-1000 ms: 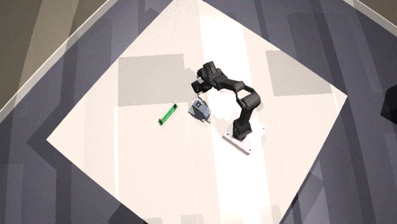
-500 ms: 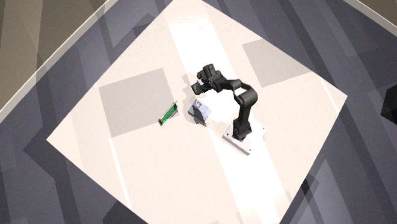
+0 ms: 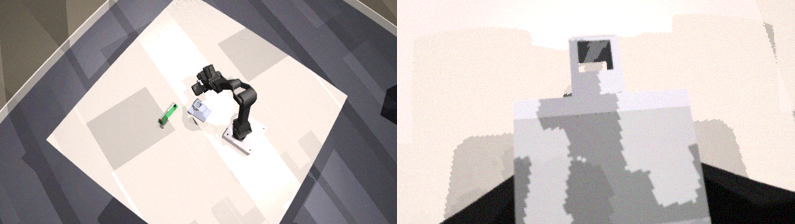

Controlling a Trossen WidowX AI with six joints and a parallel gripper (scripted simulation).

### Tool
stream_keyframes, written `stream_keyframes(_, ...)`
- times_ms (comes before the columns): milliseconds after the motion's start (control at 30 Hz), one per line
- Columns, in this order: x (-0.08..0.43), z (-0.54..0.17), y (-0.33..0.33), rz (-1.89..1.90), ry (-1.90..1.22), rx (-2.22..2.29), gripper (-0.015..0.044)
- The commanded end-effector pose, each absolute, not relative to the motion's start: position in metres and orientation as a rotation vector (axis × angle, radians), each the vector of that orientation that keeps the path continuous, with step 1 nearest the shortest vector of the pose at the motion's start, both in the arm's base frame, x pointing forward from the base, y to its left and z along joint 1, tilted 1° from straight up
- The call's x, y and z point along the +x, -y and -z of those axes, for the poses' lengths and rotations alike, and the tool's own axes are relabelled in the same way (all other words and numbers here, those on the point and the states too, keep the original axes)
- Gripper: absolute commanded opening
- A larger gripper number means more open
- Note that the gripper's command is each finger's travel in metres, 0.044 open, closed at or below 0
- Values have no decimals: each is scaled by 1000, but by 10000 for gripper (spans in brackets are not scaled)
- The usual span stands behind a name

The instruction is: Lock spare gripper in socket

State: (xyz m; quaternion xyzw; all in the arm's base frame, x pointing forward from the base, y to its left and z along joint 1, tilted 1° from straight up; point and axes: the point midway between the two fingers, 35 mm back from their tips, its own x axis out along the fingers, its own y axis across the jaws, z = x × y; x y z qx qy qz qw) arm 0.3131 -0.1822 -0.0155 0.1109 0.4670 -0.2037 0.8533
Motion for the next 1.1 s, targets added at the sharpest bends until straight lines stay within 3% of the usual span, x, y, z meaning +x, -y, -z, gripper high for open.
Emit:
stream_keyframes(0, 313, 16, 182, 429, -985, 228, 242)
stream_keyframes(67, 313, 16, 182, 429, -985, 228, 229)
stream_keyframes(367, 317, -7, 184, 429, -984, 228, 0)
stream_keyframes(1067, 309, -104, 180, 429, -984, 228, 0)
